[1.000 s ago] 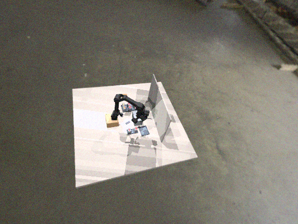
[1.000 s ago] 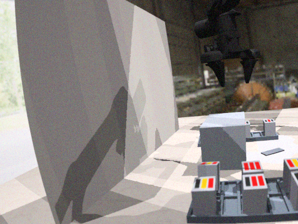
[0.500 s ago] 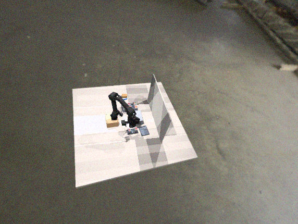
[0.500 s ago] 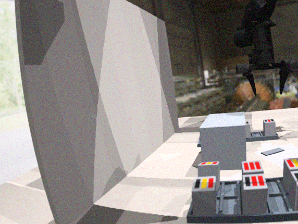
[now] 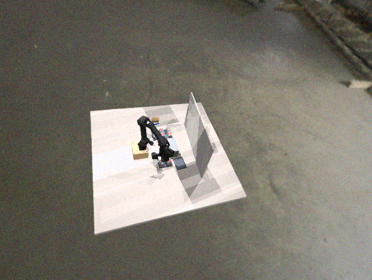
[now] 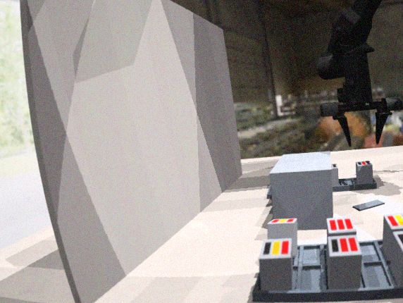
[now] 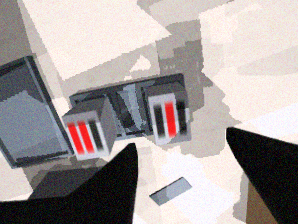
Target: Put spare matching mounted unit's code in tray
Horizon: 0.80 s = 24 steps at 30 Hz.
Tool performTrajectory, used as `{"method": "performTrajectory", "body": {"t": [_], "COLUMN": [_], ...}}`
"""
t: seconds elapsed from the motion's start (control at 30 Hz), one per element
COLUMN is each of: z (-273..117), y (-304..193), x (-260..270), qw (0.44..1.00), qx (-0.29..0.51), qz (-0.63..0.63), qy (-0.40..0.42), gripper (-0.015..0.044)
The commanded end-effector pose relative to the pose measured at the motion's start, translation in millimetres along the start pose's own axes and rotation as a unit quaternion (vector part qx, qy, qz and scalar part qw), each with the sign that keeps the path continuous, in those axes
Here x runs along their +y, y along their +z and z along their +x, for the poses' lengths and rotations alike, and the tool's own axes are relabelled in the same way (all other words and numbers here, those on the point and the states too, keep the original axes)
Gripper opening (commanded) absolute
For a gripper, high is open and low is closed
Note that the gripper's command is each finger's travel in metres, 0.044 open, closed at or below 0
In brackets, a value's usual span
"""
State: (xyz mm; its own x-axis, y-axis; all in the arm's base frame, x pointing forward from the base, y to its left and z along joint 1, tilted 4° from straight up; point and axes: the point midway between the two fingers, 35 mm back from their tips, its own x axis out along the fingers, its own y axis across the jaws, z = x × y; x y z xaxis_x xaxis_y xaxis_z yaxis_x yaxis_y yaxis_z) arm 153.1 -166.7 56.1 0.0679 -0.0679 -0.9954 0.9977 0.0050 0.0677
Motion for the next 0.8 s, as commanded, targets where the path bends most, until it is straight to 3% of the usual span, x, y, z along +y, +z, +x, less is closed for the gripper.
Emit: {"method": "performTrajectory", "body": {"t": [0.0,0.77], "z": [5,43], "y": [0,2], "x": [1,4], "qw": [1.000,1.000], "qx": [0.002,0.002], "qz": [0.003,0.003], "qy": [0.001,0.001], "gripper": [0.0300,0.0300]}}
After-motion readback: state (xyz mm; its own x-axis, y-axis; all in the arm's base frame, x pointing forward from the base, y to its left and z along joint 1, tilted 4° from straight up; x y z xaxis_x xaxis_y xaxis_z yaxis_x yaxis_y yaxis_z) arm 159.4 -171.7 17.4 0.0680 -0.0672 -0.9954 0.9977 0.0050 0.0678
